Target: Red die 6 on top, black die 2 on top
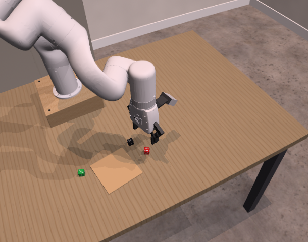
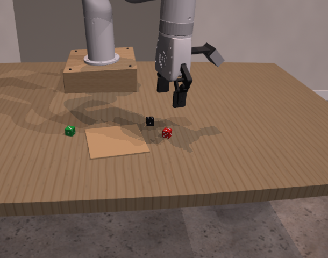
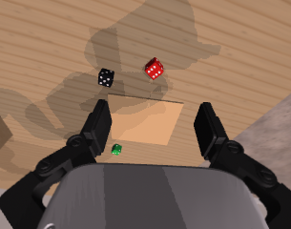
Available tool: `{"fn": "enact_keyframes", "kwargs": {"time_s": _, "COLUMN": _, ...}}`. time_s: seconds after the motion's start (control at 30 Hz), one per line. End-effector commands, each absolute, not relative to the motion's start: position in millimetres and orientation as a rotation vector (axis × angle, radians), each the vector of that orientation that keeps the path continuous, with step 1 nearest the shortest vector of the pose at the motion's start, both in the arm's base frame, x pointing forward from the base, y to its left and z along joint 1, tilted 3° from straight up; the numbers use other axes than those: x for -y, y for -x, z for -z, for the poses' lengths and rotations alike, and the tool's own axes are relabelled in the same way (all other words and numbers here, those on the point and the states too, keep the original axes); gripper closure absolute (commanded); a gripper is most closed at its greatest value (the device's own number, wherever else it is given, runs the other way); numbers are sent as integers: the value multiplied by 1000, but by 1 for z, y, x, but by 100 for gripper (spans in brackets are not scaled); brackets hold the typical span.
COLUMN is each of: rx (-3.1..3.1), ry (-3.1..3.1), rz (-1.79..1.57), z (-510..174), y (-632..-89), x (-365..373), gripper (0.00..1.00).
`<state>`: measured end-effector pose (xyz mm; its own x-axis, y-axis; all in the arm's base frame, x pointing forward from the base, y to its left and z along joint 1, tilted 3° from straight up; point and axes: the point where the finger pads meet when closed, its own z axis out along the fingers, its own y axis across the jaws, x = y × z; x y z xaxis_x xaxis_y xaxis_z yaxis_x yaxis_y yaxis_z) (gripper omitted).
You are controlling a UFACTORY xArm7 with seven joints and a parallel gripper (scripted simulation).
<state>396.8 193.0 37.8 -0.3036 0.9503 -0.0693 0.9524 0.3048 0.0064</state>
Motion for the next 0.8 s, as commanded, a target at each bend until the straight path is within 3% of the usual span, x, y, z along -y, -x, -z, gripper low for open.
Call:
{"fn": "enact_keyframes", "kwargs": {"time_s": 0.0, "rx": -2644, "ry": -1599, "rz": 55, "z": -34, "y": -397, "x": -193, "gripper": 0}}
{"fn": "enact_keyframes", "kwargs": {"time_s": 0.73, "rx": -2976, "ry": -839, "rz": 57, "z": -22, "y": -397, "x": -191, "gripper": 0}}
{"fn": "enact_keyframes", "kwargs": {"time_s": 0.77, "rx": -2976, "ry": -839, "rz": 57, "z": -22, "y": -397, "x": -191, "gripper": 64}}
